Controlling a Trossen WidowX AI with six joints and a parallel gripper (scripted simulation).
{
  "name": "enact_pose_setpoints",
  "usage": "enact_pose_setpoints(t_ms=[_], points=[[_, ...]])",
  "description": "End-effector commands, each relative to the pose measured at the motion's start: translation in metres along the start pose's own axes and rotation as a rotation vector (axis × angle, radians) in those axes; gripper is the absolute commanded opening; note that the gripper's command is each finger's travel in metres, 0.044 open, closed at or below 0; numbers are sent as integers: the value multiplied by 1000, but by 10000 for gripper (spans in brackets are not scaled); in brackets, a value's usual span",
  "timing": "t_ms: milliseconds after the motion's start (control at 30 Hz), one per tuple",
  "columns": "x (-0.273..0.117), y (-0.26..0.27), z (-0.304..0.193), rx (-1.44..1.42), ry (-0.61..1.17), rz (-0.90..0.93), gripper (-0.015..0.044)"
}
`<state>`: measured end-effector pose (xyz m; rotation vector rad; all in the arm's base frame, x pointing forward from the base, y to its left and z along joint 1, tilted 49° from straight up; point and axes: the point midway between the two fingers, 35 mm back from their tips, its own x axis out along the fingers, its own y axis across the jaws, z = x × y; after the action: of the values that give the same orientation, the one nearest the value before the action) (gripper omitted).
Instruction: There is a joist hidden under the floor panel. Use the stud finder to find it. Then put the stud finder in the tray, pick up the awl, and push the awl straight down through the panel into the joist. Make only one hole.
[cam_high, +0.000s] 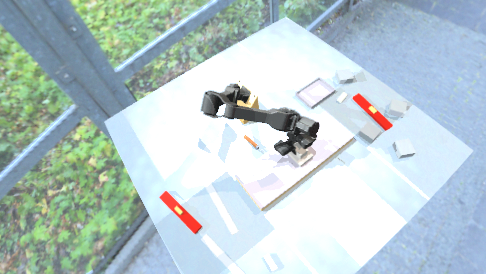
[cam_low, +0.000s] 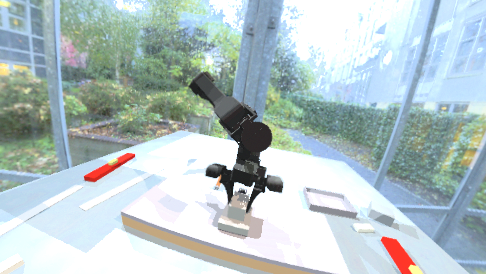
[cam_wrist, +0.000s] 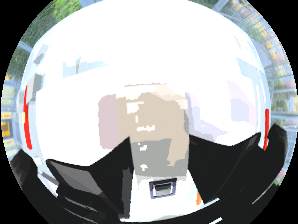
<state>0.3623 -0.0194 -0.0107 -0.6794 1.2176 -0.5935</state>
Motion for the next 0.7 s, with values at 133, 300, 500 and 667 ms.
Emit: enact_pose_setpoints(t_ms=[133, 300, 500, 667], points=[[0, -29, -1, -3, 0, -8, 0], [0, -45, -1, -4, 0, -9, 0], [0, -65, -1, -4, 1, -10, 0], [0, -81, -1, -4, 1, -10, 0]])
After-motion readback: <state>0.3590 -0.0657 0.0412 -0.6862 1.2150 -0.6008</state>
